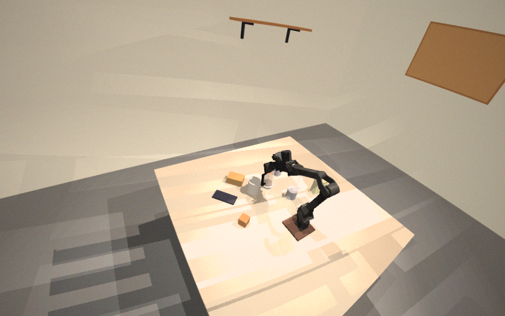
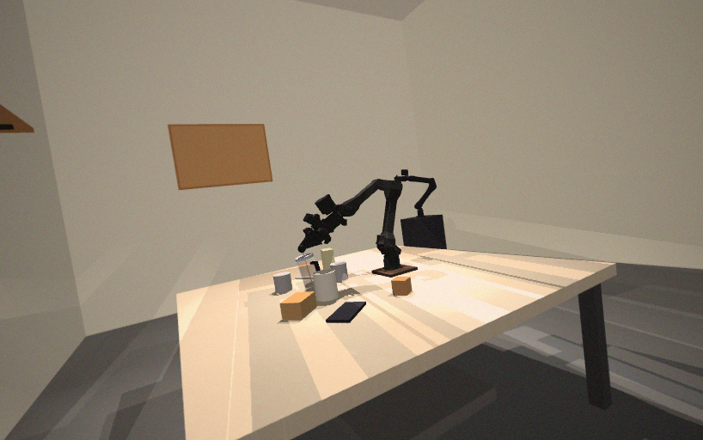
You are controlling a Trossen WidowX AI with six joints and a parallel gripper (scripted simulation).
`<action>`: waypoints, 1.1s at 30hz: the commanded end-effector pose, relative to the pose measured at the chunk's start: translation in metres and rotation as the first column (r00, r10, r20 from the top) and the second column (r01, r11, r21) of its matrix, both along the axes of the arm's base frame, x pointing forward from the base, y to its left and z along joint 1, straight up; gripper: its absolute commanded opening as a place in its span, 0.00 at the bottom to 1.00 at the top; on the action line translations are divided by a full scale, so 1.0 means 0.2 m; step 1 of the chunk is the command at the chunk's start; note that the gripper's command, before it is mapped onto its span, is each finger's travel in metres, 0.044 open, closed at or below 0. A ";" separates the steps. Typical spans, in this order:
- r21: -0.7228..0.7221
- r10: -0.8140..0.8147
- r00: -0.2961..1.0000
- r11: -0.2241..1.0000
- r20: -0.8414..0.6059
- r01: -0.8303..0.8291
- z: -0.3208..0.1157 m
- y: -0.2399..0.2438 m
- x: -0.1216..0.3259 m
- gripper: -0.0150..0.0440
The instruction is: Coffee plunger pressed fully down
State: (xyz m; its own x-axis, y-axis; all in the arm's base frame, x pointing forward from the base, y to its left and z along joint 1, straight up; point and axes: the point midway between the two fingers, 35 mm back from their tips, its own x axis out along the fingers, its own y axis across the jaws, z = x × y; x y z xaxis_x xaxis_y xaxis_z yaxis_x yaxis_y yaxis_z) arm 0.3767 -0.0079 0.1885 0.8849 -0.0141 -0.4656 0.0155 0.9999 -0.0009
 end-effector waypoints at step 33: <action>0.005 -0.004 1.000 1.000 -0.018 0.004 0.38 0.00 -0.14 1.00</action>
